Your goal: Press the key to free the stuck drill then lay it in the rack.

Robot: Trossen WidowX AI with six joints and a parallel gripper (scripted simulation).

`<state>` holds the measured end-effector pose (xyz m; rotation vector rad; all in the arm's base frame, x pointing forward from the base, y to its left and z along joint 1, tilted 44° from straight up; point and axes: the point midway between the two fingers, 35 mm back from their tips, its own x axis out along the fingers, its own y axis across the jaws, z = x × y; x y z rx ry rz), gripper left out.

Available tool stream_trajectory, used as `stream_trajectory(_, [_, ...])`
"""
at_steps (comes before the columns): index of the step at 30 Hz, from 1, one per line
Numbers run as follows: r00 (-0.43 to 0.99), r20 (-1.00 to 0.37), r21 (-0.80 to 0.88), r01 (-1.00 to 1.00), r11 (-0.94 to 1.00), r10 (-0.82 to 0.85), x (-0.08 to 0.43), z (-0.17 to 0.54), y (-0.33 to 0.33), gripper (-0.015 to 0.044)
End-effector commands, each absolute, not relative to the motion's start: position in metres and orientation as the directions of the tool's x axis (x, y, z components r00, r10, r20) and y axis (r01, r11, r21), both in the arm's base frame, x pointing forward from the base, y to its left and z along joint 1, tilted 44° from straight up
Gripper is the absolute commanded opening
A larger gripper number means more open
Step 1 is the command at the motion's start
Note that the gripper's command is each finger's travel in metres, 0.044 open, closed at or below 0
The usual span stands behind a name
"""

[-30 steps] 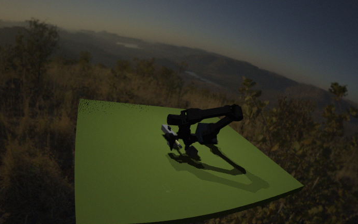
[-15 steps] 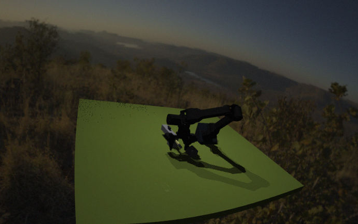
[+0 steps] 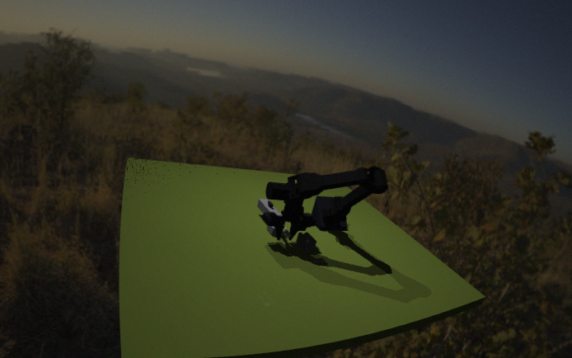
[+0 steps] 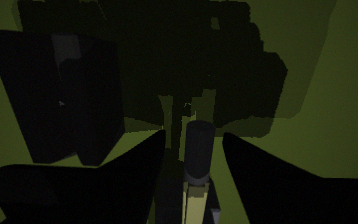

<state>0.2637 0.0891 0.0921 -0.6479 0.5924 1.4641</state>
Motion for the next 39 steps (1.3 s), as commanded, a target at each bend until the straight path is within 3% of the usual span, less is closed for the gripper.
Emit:
stream_trajectory(1, [0.028,-0.714,-0.038,-0.999,0.001,0.700,0.2638,0.0922,0.0891,0.0099])
stream_trajectory(4, [0.028,-0.714,-0.038,-0.999,0.001,0.700,0.2638,0.0922,0.0891,0.0020])
stream_trajectory(7, [0.028,-0.714,-0.038,-0.999,0.001,0.700,0.2638,0.0922,0.0891,0.0000])
stream_trajectory(39, [0.026,-0.715,-0.036,-0.999,0.000,0.699,0.2618,0.0945,0.0868,0.0000])
